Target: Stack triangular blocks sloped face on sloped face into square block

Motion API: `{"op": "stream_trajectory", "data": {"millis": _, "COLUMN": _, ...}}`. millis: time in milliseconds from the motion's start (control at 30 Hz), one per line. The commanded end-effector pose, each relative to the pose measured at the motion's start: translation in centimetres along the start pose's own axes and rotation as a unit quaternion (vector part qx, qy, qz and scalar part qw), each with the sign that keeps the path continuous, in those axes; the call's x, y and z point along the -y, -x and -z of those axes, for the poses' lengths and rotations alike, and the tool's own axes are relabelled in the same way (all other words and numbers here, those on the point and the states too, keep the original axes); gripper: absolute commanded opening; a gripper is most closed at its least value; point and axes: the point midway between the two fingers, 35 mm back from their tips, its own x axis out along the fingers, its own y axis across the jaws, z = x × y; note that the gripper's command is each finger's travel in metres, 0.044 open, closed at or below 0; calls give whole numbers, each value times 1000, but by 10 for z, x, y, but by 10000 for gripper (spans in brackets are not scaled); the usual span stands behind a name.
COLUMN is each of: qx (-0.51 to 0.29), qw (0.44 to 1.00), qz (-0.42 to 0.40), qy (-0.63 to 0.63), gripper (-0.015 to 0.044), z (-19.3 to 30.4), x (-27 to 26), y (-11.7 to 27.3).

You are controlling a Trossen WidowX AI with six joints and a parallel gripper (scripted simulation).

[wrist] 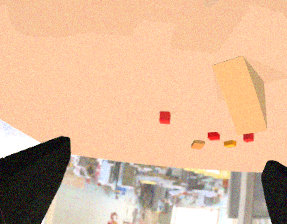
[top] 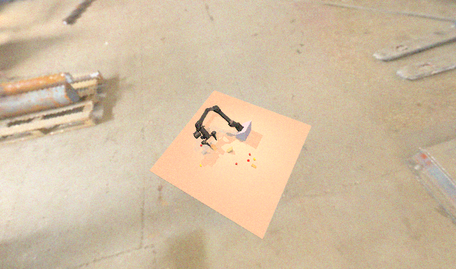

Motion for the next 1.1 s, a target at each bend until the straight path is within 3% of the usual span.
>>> {"op": "stream_trajectory", "data": {"millis": 0, "qx": 5, "qw": 1000, "qz": -1, "qy": -2, "gripper": 440, "z": -30, "x": -4, "y": 12}}
{"op": "stream_trajectory", "data": {"millis": 167, "qx": 21, "qw": 1000, "qz": 1, "qy": -4, "gripper": 440, "z": -102, "x": 2, "y": 42}}
{"op": "stream_trajectory", "data": {"millis": 333, "qx": 24, "qw": 1000, "qz": 1, "qy": -5, "gripper": 440, "z": -111, "x": 4, "y": 45}}
{"op": "stream_trajectory", "data": {"millis": 833, "qx": 23, "qw": 1000, "qz": 3, "qy": -5, "gripper": 440, "z": -114, "x": 4, "y": -52}}
{"op": "stream_trajectory", "data": {"millis": 1067, "qx": 23, "qw": 1000, "qz": 3, "qy": -5, "gripper": 440, "z": -115, "x": 5, "y": -56}}
